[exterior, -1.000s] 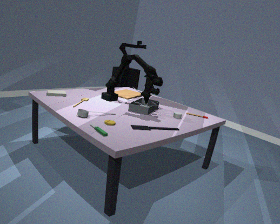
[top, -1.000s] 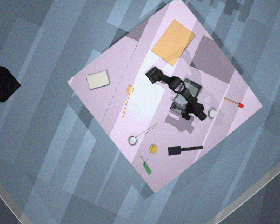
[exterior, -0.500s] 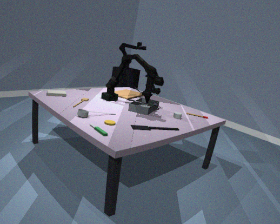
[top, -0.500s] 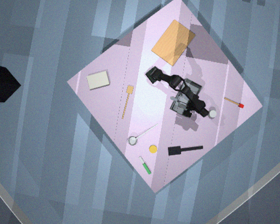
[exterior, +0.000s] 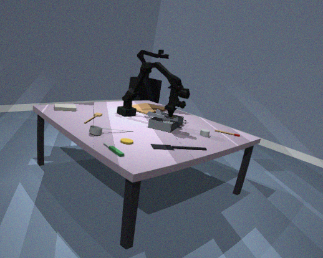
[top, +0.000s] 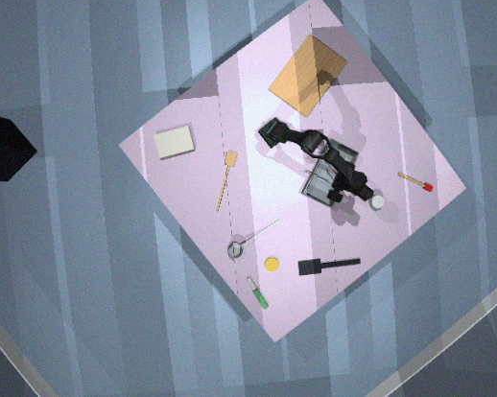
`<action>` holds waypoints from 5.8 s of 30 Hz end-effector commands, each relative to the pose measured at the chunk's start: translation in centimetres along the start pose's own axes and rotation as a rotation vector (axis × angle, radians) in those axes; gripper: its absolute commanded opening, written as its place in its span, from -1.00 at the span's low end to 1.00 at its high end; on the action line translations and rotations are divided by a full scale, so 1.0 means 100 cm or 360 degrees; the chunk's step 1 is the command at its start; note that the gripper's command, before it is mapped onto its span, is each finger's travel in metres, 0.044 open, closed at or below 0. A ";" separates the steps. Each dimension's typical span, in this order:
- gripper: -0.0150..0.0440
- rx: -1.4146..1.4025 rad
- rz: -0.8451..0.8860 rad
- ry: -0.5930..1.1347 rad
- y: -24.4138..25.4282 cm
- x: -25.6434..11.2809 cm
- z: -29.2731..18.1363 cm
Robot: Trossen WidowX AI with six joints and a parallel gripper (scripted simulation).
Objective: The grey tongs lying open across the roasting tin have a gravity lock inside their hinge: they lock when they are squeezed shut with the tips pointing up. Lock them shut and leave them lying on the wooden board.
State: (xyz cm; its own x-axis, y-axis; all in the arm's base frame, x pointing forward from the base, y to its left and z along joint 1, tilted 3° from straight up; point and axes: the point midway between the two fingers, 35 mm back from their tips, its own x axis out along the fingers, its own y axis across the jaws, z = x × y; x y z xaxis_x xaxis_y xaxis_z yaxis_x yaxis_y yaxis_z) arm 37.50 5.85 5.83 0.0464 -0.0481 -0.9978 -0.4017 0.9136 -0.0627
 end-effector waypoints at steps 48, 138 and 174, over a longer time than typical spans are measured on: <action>0.16 0.0006 0.0001 0.0008 0.020 -0.098 -0.003; 1.00 0.0383 -0.0002 0.0010 0.011 0.035 -0.017; 0.24 0.0393 -0.0002 -0.0007 0.011 0.037 -0.016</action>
State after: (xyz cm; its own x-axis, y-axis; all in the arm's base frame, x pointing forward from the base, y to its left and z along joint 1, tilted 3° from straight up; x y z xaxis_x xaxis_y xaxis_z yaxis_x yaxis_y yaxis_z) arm 35.79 6.08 2.01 0.0502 -0.0466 -0.9977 -0.1664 0.9846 -0.0543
